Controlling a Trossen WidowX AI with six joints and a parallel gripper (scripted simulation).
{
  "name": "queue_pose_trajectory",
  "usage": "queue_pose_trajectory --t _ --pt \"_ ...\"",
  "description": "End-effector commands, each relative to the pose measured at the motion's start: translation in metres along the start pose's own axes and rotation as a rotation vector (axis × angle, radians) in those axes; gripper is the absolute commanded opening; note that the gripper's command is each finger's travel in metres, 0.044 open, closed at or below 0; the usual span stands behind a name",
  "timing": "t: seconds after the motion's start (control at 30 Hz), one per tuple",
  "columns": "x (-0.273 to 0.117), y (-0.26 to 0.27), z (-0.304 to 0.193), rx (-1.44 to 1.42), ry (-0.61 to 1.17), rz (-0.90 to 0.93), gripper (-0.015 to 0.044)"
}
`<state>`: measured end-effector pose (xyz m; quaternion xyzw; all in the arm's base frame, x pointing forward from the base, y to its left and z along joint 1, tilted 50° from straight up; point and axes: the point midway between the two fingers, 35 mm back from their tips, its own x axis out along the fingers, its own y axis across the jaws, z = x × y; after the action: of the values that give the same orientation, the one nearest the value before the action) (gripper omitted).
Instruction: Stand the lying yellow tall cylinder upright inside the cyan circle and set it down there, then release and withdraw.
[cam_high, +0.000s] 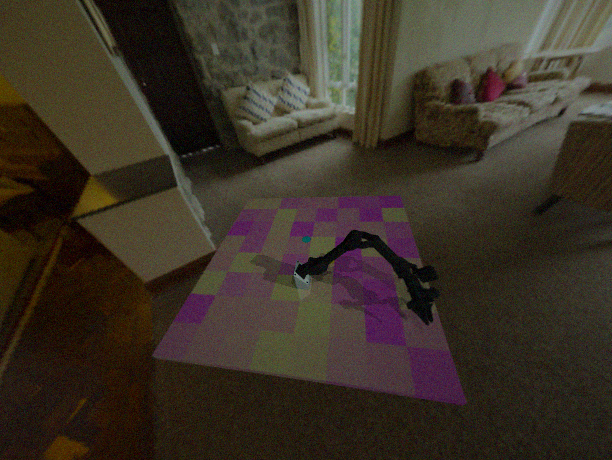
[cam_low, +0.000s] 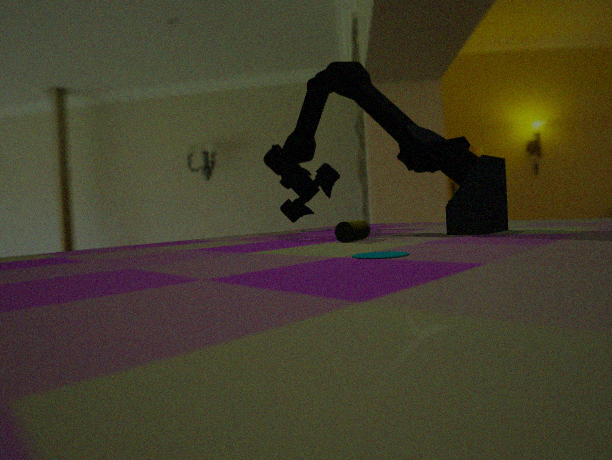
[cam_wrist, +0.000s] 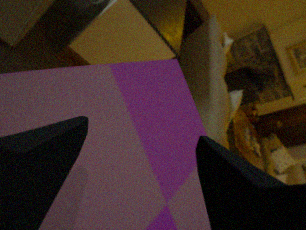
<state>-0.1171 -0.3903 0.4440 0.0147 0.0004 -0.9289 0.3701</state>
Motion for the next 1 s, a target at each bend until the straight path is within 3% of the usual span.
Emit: queue_pose_trajectory --t 0.0,0.47,0.97 --pt "-0.030 0.034 -0.005 0.003 0.022 0.129 0.0309" --pt "-0.178 0.137 -0.040 -0.053 0.133 0.643 0.0309" --pt "-0.330 0.160 -0.141 -0.447 0.288 1.006 0.0309"
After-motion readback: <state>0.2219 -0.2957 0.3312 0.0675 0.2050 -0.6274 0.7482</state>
